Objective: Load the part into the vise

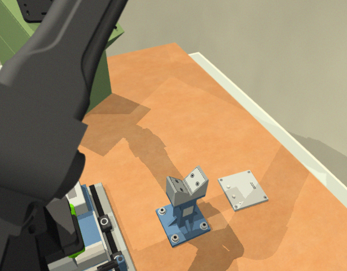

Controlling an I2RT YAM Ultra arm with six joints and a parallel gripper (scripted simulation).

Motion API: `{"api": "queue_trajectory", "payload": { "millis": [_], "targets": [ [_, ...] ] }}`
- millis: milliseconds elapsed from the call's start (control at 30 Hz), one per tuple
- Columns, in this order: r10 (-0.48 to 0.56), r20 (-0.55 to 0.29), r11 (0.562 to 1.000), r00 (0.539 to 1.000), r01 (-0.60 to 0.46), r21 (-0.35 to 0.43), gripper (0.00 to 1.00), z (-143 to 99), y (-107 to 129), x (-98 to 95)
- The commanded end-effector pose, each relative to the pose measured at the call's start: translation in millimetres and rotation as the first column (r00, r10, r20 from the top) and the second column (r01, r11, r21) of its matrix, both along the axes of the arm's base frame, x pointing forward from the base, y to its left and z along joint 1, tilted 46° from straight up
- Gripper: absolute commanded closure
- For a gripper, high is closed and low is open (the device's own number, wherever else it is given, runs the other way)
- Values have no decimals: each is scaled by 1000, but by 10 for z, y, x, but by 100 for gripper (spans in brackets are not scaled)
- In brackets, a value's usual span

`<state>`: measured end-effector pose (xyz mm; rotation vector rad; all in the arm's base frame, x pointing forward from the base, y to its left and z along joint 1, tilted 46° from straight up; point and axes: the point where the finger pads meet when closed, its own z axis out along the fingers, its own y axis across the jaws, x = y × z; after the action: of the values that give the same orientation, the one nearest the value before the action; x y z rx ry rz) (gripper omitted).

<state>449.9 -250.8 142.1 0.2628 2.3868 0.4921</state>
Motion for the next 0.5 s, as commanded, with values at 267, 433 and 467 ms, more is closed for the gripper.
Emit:
{"api": "queue_trajectory", "payload": {
  "millis": [267,433,467],
  "targets": [
    [-31,15,999,999,31,-14,100,-84,-99,96],
    [-41,26,999,999,41,-23,100,-83,-142,133],
    [-38,20,999,999,38,-19,100,-127,-125,148]
  ]
}}
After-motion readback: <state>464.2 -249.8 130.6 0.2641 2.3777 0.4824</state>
